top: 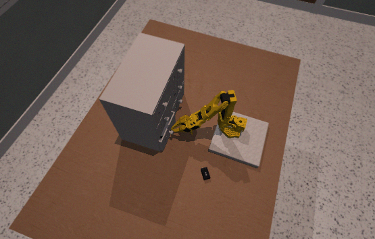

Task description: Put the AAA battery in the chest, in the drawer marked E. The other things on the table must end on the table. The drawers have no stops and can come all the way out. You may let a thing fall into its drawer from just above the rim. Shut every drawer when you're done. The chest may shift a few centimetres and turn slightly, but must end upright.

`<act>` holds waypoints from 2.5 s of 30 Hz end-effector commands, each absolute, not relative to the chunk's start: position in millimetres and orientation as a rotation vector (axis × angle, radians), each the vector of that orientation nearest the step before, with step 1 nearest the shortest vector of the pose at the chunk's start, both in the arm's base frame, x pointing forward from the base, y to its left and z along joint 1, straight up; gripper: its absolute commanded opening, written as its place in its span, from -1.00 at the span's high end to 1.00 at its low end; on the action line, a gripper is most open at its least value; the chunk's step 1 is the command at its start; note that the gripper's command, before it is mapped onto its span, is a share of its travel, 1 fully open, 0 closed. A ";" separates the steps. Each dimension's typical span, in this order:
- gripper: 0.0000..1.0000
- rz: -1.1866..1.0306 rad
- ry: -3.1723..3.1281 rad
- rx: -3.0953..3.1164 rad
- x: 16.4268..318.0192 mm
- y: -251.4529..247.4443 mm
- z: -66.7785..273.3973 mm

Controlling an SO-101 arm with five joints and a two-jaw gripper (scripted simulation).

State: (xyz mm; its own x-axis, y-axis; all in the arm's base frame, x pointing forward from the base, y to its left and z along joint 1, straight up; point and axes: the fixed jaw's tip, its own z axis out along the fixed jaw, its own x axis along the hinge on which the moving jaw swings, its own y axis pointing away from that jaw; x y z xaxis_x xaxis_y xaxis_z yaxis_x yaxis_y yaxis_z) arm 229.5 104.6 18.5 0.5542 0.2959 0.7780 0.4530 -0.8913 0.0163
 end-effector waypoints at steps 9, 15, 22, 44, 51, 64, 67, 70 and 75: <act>1.00 -1.290 -0.618 -2.563 237.8 111.2 26.1; 1.00 -1.290 -0.618 -2.563 237.8 111.2 26.1; 1.00 -1.291 -0.613 -2.566 240.5 111.2 26.1; 1.00 -1.290 -0.608 -2.571 242.7 111.0 25.7; 1.00 -1.290 -0.608 -2.571 242.7 111.0 25.7; 1.00 -1.290 -0.608 -2.571 242.8 111.0 25.7; 1.00 -1.290 -0.608 -2.571 242.8 111.0 25.7; 1.00 -1.290 -0.608 -2.571 242.8 111.0 25.7; 1.00 -1.290 -0.608 -2.570 242.8 111.0 25.7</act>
State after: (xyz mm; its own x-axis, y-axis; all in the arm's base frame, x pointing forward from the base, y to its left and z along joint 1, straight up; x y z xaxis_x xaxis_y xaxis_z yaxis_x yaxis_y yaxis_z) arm 234.3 104.2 17.6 0.5598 0.2921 0.7755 0.4443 -0.8957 0.0166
